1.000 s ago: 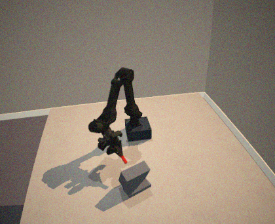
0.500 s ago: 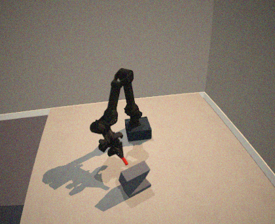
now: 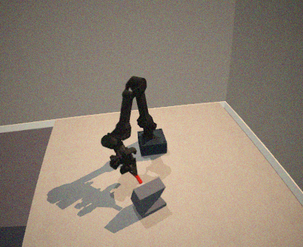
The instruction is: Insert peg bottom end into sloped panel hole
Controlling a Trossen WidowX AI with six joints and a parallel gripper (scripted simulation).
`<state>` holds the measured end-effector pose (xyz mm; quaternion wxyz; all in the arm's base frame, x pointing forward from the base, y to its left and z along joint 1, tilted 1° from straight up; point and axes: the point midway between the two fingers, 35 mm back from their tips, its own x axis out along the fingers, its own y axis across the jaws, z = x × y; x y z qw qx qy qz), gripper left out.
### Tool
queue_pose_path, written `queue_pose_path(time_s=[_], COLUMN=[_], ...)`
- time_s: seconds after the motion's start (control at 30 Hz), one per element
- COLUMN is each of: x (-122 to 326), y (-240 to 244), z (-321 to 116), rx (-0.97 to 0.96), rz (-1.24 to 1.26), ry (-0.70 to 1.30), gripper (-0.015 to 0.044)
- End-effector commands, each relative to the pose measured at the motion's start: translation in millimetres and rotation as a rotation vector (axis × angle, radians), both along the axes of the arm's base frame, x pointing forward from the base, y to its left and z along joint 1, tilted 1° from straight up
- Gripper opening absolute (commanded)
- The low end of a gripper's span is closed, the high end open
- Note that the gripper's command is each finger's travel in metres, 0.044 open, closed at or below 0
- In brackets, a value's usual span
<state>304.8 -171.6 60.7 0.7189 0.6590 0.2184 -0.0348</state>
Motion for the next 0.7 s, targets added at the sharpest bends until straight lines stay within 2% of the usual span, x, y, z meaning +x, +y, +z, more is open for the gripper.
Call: queue_pose_path(time_s=[0.0,0.67], x=[4.4,13.9], y=[1.4,5.2], z=[-2.9,-6.8], rx=[0.007,0.003], rz=[-0.004,0.001], ry=[0.004,0.001], gripper=[0.0000,0.0000])
